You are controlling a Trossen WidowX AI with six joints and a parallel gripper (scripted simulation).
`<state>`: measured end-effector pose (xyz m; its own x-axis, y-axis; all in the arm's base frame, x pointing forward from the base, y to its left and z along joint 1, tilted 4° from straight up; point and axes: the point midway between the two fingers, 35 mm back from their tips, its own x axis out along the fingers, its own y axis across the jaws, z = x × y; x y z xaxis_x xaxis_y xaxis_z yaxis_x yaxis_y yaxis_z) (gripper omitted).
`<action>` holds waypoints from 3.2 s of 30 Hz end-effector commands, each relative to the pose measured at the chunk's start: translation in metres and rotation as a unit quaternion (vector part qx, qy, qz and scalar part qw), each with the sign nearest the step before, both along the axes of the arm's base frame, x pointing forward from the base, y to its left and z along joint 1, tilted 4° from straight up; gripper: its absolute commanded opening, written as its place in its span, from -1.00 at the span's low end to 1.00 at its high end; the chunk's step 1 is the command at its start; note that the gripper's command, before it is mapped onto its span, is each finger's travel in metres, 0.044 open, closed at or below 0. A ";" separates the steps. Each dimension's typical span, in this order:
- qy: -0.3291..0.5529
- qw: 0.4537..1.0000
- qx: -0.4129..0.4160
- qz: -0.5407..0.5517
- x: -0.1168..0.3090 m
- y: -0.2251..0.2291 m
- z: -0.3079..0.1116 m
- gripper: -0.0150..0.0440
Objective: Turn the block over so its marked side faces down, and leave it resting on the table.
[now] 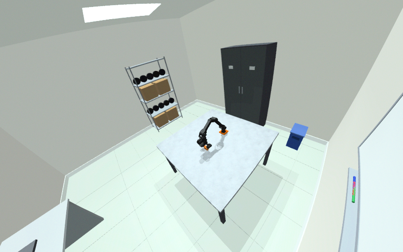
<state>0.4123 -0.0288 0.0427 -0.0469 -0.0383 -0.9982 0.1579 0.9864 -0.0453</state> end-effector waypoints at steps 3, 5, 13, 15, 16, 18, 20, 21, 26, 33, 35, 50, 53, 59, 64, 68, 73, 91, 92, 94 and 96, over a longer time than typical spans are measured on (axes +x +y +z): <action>-0.011 1.000 0.000 0.001 0.004 0.001 0.021 -0.49; -0.011 1.000 0.000 0.001 0.004 0.001 0.021 -0.49; -0.046 0.999 -0.006 0.003 0.007 0.001 0.018 -0.49; -0.059 0.998 -0.008 0.004 0.007 0.001 0.016 -0.49; -0.065 0.998 -0.009 0.005 0.008 0.001 0.016 -0.49; -0.078 0.997 -0.011 0.005 0.008 0.001 0.015 -0.49; -0.091 0.996 -0.013 0.006 0.009 0.001 0.014 -0.49; -0.097 0.995 -0.014 0.007 0.009 0.001 0.013 -0.49; -0.129 0.991 -0.019 0.008 0.009 0.001 0.012 -0.49; -0.172 0.985 -0.026 0.010 0.008 0.001 0.010 -0.49; -0.185 0.982 -0.028 0.010 0.008 0.001 0.009 -0.49; -0.276 0.960 -0.042 0.013 -0.001 0.001 0.009 -0.49; -0.280 0.959 -0.043 0.013 -0.002 0.001 0.009 -0.49; -0.291 0.956 -0.045 0.014 0.001 0.001 0.006 -0.49; -0.328 0.943 -0.050 0.016 0.008 0.001 -0.006 -0.49; -0.356 0.933 -0.054 0.018 0.011 0.001 -0.014 -0.49; -0.392 0.918 -0.060 0.020 0.014 0.000 -0.021 -0.49; -0.513 0.854 -0.080 0.024 0.001 0.000 -0.030 -0.49; -0.519 0.850 -0.081 0.024 -0.001 0.000 -0.029 -0.49; -0.531 0.843 -0.083 0.024 -0.004 0.000 -0.028 -0.49; -0.535 0.840 -0.084 0.024 -0.005 0.000 -0.027 -0.49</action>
